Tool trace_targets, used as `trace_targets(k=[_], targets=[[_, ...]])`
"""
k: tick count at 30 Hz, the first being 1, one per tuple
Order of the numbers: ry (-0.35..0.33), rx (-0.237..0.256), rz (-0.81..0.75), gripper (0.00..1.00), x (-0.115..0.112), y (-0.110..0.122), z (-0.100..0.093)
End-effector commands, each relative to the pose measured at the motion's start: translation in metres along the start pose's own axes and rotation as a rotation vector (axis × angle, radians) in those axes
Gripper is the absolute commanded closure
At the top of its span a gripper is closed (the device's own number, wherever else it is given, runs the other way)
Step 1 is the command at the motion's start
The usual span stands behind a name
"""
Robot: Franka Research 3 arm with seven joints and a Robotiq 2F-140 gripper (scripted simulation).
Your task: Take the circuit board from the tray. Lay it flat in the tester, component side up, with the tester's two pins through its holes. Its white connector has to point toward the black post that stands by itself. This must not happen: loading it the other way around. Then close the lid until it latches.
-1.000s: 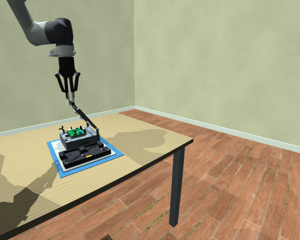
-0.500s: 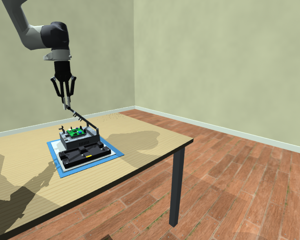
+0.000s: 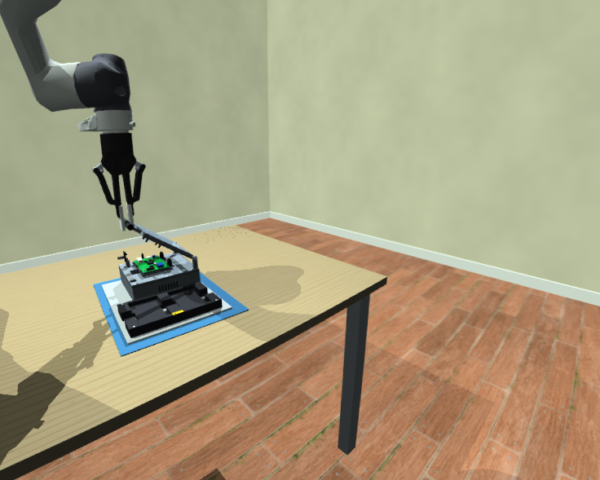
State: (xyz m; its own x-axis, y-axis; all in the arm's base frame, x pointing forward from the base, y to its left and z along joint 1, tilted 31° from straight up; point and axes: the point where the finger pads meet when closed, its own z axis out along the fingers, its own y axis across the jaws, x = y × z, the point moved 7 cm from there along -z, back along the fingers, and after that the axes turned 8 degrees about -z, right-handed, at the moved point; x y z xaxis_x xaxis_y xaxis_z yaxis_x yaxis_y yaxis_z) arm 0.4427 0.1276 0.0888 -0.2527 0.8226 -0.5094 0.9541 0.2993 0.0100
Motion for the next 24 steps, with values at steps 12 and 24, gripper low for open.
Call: trace_targets(k=[12,24], targets=[[-0.003,0.007,0.010,1.00,0.002,-0.023,0.044],[-0.003,0.007,0.010,1.00,0.003,-0.029,0.064]])
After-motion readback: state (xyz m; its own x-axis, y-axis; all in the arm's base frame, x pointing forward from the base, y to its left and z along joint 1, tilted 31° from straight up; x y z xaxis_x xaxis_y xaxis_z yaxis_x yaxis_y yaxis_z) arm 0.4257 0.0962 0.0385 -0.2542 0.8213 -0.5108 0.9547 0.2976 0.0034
